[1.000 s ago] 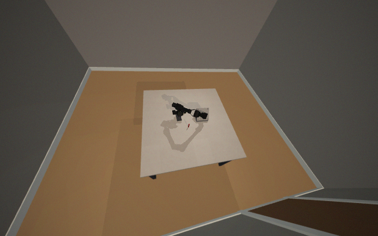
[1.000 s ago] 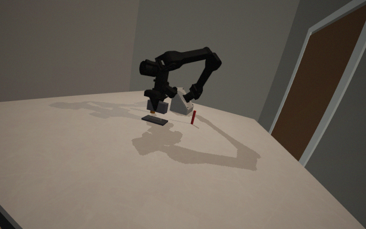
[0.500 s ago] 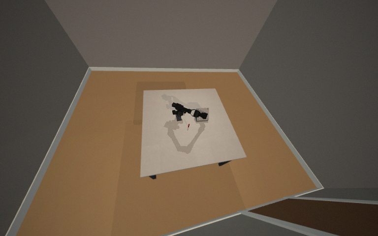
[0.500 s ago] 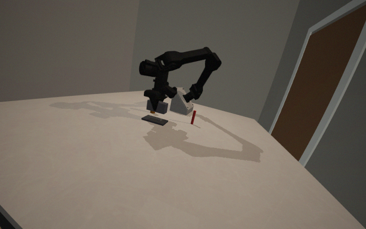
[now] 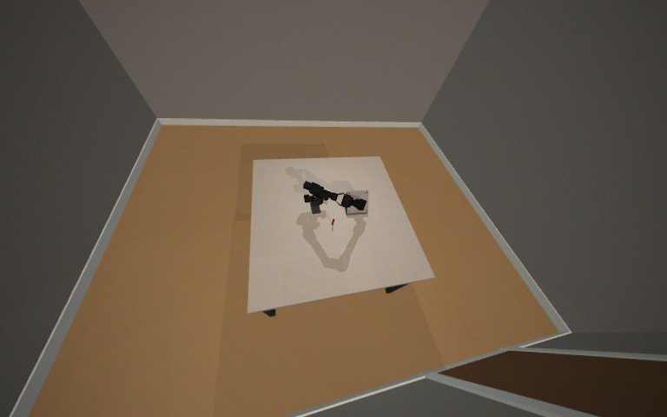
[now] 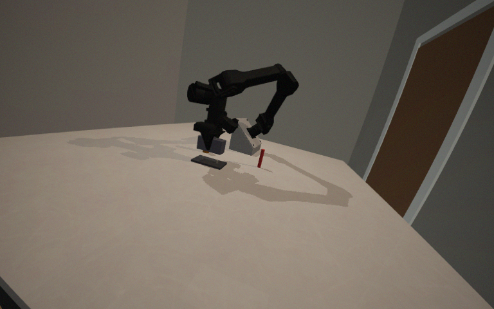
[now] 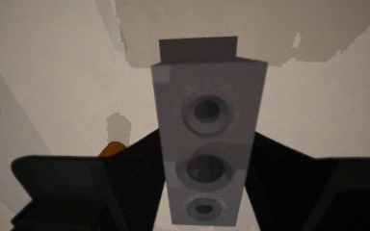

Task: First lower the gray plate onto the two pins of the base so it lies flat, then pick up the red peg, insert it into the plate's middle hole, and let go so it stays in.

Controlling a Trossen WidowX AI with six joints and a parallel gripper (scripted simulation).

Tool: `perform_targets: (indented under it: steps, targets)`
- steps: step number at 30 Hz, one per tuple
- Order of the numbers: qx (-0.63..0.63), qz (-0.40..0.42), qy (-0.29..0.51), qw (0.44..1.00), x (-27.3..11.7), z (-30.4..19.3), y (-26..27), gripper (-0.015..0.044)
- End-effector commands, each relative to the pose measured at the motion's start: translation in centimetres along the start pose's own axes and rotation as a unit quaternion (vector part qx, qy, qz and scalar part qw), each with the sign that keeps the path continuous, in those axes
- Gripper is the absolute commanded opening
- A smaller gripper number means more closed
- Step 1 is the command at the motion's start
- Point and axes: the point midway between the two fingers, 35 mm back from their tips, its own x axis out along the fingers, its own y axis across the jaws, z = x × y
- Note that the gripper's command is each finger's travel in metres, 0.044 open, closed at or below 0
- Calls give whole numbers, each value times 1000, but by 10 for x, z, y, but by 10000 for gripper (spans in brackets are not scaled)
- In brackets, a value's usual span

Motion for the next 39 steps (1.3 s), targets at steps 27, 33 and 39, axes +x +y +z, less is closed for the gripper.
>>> perform_targets:
  steps: [27, 33, 39]
  targets:
    - [1, 3, -2, 1000, 38, 1, 2, 0]
    - [1, 3, -2, 1000, 37, 1, 1, 0]
    - [0, 2, -3, 1000, 36, 1, 1, 0]
